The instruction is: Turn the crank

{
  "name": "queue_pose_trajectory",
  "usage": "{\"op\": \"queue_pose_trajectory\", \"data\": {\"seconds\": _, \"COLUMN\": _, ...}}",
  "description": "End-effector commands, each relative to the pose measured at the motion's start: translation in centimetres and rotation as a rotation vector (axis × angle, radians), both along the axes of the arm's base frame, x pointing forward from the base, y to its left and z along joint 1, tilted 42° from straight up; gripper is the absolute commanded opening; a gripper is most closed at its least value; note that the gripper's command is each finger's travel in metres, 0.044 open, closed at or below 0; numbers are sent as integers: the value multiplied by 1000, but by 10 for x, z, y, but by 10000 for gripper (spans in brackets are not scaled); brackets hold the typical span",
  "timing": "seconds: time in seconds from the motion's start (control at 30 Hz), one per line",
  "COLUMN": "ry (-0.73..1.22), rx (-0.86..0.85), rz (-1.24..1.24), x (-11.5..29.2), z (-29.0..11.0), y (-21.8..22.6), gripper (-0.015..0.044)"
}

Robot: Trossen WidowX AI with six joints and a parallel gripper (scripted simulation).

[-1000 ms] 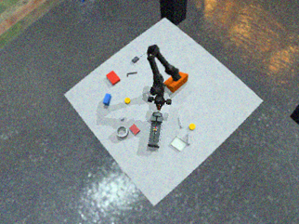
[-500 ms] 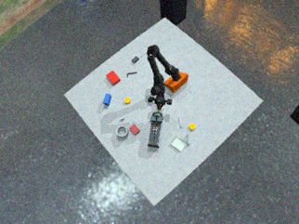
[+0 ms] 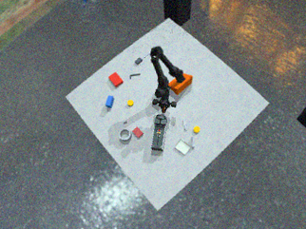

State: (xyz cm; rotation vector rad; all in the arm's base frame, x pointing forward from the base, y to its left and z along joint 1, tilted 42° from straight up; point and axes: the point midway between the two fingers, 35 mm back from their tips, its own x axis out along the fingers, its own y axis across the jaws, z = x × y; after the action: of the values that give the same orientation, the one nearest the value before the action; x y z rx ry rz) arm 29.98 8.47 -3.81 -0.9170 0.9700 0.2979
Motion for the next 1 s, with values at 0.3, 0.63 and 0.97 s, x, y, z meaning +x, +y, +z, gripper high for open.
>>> {"op": "queue_pose_trajectory", "data": {"seconds": 0.3, "ry": 22, "rx": 6, "rz": 6, "x": -6, "z": -12, "y": 1, "gripper": 0}}
{"op": "queue_pose_trajectory", "data": {"seconds": 0.63, "ry": 22, "rx": 6, "rz": 6, "x": -8, "z": -17, "y": -1, "gripper": 0}}
{"op": "queue_pose_trajectory", "data": {"seconds": 0.97, "ry": 22, "rx": 6, "rz": 6, "x": -9, "z": -25, "y": -6, "gripper": 0}}
